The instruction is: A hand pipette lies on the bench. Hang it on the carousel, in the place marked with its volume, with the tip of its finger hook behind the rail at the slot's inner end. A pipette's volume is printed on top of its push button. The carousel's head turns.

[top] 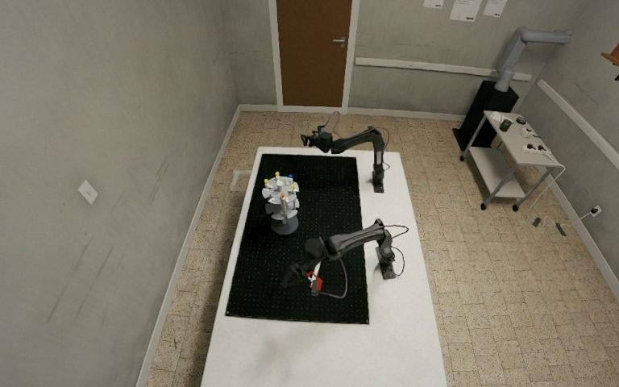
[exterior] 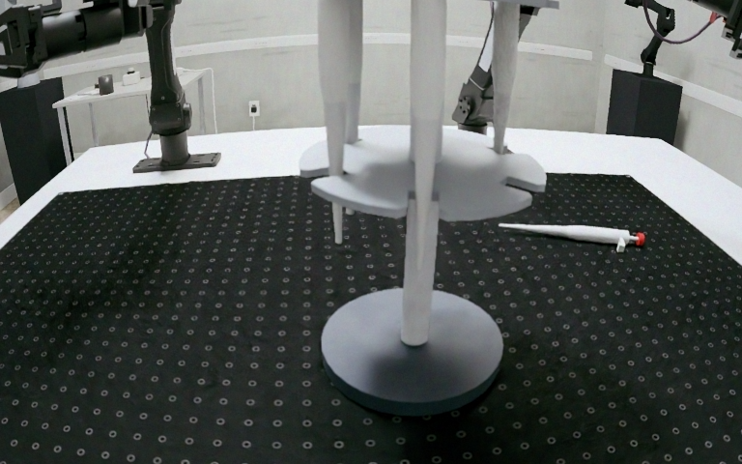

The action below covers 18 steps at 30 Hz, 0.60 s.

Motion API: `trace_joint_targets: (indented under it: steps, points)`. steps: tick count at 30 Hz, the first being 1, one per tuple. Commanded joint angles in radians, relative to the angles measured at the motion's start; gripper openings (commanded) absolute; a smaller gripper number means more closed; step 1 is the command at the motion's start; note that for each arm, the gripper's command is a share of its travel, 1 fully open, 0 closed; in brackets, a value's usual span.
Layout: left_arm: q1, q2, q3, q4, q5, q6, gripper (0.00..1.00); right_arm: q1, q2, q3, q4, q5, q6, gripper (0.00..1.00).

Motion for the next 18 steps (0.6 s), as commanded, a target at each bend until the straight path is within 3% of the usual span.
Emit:
trace_joint_targets:
  steps: [1, 18]
  points:
    - [0.0, -0.018, 0.015, 0.003, -0.005, 0.016, 1.0, 0.0, -0.017, 0.014, 0.0, 0.0, -0.002, 1.0]
    - [0.017, 0.011, 0.032, -0.01, 0.015, 0.007, 1.0, -0.017, -0.029, -0.008, -0.011, -0.015, -0.002, 1.0]
